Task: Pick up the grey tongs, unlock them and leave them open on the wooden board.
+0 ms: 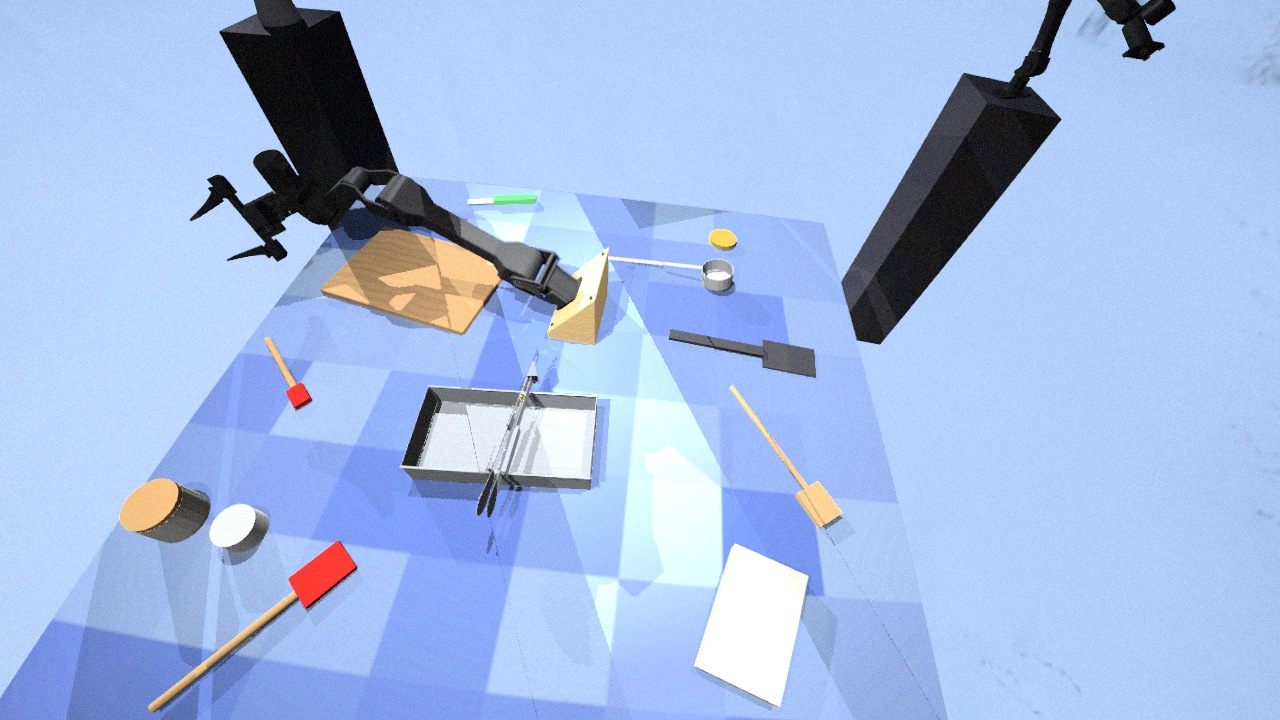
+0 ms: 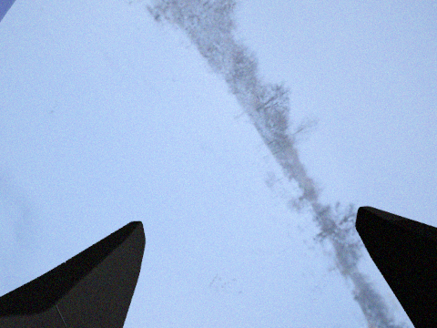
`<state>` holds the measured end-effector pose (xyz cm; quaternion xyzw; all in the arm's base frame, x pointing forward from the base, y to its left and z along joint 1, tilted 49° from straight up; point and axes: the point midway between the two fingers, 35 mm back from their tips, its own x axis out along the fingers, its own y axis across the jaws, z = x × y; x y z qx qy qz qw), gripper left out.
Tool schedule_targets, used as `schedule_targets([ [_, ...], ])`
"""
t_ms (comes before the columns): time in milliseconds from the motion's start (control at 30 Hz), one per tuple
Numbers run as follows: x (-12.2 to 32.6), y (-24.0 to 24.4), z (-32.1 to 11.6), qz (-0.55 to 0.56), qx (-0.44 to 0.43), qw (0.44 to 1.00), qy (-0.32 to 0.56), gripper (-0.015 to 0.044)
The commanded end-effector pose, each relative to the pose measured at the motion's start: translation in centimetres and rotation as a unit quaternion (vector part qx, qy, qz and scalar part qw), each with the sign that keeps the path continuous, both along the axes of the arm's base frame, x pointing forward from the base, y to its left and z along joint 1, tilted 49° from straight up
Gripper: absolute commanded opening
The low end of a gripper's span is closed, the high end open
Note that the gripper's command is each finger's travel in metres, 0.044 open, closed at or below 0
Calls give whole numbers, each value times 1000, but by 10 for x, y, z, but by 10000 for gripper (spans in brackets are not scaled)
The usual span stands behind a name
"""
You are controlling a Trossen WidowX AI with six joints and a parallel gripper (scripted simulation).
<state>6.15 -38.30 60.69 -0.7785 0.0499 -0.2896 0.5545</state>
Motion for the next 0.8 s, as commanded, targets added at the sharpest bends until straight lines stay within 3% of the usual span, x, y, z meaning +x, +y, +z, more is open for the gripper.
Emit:
schedule_targets([
  [0, 43, -2, -2, 34, 22, 999, -30, 440],
  [400, 177, 5, -37, 108, 127, 984, -68, 440],
  [767, 304, 43, -104, 135, 231, 963, -16, 440],
])
